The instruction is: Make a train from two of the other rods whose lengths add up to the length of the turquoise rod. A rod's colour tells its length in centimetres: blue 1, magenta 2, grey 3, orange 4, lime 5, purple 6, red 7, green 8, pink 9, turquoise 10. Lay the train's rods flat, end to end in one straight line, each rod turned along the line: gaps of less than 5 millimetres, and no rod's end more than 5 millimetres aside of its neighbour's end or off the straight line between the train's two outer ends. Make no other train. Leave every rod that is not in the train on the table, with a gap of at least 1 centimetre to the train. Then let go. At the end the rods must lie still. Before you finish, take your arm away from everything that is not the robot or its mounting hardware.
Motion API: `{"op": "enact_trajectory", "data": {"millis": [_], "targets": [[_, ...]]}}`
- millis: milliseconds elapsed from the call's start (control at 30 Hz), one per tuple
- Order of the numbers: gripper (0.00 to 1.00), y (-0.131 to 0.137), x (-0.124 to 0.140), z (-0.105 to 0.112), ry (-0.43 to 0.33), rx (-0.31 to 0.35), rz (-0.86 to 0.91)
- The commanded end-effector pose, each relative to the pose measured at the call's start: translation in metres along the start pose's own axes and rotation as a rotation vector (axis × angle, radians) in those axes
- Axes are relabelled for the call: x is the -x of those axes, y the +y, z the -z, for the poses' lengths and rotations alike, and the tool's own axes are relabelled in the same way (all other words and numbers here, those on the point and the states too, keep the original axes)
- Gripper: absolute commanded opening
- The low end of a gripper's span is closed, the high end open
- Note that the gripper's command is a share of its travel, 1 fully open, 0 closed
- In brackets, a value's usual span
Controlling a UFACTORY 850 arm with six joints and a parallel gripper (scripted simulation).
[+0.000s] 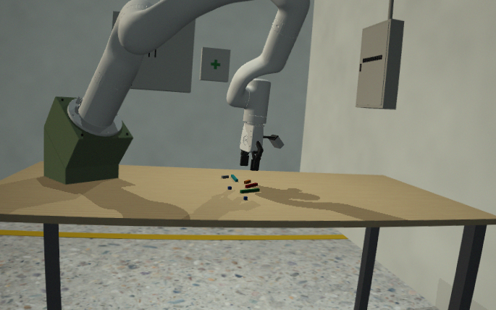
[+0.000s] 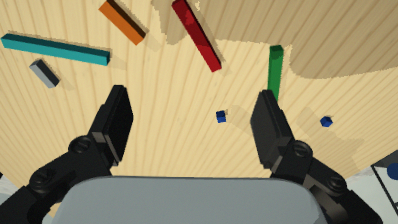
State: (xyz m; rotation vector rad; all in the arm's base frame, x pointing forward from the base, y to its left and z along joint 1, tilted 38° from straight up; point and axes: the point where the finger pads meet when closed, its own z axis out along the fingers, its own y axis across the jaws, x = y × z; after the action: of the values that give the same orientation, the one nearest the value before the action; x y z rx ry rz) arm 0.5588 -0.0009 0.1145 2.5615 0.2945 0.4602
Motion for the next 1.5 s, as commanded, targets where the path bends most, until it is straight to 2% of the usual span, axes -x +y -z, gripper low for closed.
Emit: {"op": "enact_trajectory", "data": {"millis": [0,167,1467], "targets": [[1.00,-0.0174,0.0112,0.0004,0.043,0.008,-0.162],[1.00,-0.0245,0.0164,0.0005,0.045,0.007,-0.227],[1.00,-0.0246,0.0164,0.0005,0.045,0.007,-0.227]]}}
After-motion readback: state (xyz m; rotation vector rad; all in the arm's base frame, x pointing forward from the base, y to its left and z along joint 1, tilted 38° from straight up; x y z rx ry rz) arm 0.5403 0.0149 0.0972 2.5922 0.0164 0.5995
